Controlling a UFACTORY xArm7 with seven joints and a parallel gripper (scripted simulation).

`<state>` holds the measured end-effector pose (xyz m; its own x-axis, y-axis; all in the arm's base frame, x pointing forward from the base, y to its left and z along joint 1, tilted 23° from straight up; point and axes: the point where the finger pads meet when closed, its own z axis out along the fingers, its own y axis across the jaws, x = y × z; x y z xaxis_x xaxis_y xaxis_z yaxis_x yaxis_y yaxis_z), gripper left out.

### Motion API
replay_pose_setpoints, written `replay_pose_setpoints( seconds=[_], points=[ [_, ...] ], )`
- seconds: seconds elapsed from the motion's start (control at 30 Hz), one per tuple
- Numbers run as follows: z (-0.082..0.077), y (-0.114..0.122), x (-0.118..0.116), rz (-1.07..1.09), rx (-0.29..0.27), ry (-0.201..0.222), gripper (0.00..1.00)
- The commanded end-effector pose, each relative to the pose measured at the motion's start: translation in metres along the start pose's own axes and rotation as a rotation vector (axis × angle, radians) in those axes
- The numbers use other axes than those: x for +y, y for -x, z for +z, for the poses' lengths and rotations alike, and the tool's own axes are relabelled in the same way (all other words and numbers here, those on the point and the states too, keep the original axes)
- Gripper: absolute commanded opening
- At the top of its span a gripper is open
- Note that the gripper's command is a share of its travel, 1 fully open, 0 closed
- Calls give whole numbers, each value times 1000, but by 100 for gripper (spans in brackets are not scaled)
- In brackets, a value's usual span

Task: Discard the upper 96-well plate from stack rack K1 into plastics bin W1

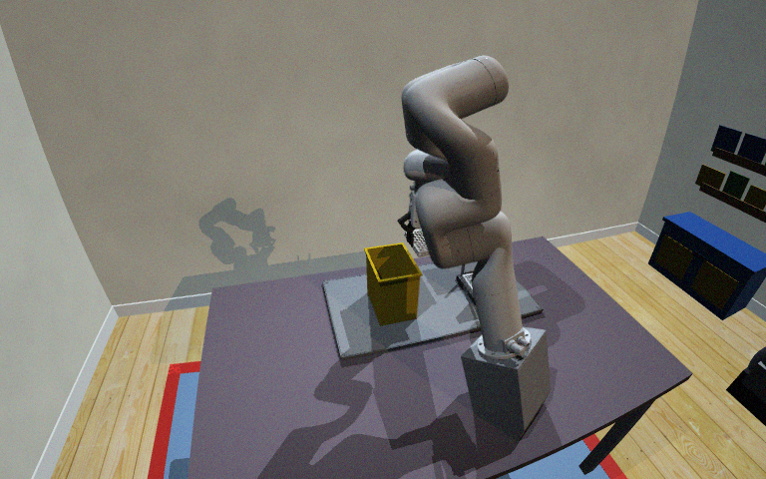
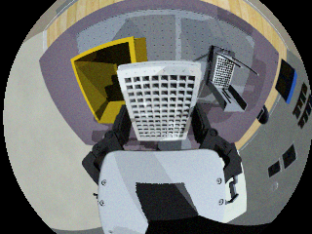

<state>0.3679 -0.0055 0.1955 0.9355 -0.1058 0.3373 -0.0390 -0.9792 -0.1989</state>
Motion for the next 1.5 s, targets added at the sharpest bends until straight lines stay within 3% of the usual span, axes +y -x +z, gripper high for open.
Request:
replay_pose_setpoints(
  seconds=[0.0, 0.9, 1.47],
  points=[
    [0, -2, -17, 0, 3, 2, 0],
    [4, -6, -100, 0, 3, 1, 0],
    [4, -7, -101, 0, 3, 1, 0]
  ],
)
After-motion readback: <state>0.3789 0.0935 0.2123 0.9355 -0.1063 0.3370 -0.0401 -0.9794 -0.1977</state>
